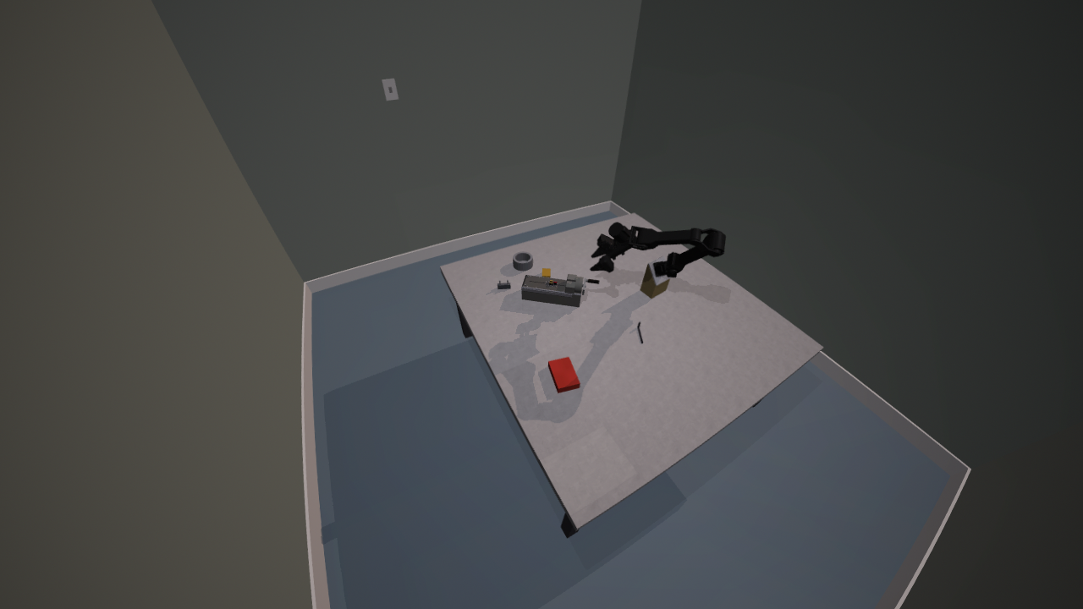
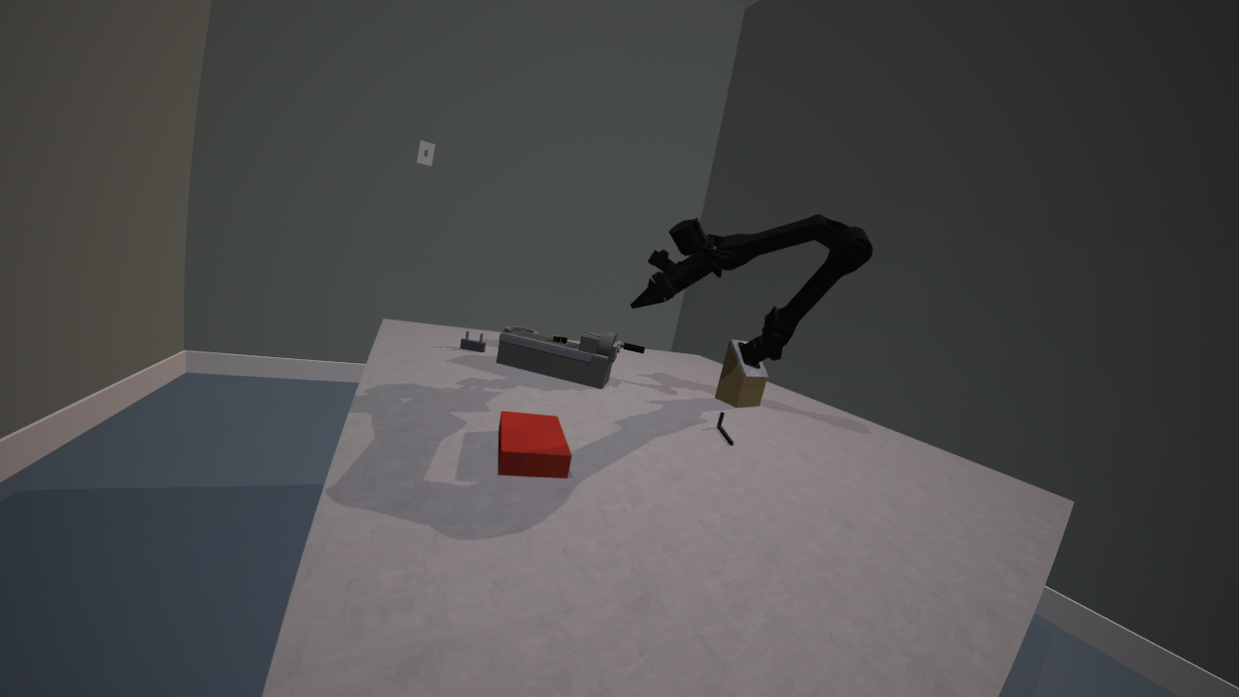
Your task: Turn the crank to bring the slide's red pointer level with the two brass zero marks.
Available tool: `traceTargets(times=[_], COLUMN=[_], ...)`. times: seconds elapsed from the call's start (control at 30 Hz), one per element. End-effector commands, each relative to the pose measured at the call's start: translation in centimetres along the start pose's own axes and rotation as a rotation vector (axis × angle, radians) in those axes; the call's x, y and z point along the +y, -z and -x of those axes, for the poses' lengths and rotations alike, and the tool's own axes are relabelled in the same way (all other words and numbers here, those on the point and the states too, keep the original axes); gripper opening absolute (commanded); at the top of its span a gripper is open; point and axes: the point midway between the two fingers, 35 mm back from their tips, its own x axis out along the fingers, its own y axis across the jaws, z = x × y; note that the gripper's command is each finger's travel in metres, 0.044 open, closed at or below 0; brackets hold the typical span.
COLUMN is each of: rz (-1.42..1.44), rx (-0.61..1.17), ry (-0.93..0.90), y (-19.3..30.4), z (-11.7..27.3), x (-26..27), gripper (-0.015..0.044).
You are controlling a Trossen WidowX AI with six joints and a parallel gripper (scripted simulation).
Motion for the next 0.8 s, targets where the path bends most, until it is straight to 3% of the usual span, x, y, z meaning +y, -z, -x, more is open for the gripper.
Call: traceTargets(times=[0.0,0.77], rz=[-0.010,-0.011], rx=[0.018,0.019], ry=[0.012,0.009], y=[1.8,6.0], z=[-1.3,-5.3], x=[-0.3,-0.2], gripper=[0.0440,0.0440])
